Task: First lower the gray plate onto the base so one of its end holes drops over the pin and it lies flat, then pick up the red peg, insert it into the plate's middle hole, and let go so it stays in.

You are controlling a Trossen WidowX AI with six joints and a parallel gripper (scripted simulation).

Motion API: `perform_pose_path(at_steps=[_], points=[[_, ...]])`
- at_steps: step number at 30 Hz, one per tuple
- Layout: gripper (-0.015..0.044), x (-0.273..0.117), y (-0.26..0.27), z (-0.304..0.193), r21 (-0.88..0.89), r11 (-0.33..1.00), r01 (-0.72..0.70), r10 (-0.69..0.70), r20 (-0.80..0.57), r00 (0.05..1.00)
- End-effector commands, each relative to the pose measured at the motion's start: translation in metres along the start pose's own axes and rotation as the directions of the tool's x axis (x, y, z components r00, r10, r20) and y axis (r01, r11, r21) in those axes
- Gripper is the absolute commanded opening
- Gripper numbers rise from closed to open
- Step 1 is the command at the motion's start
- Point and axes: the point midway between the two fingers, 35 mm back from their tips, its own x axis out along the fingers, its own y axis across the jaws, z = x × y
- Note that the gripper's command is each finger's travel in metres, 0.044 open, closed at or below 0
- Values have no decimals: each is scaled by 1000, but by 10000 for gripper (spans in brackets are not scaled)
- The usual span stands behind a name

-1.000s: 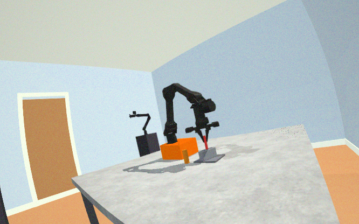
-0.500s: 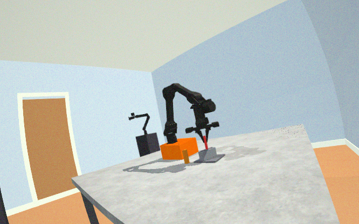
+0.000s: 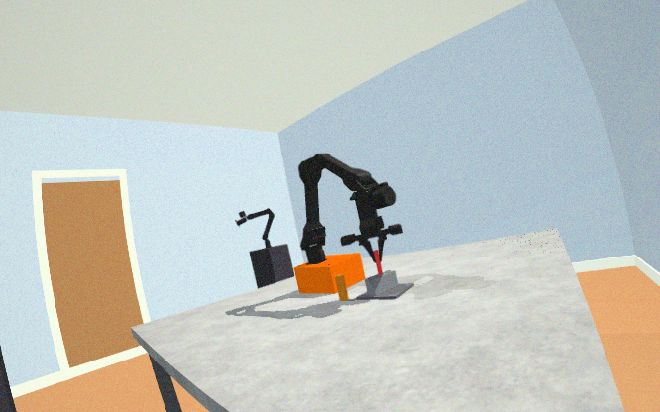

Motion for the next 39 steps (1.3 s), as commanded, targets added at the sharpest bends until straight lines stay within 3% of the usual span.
perform_pose_path(at_steps=[1, 4, 39], points=[[79, 0, 0, 0, 0, 1000, 0, 0, 0, 1000], [150, 0, 0, 0, 0, 1000, 0, 0, 0, 1000], [150, -13, -6, -2, -4, 1000, 1, -1, -5, 1000]])
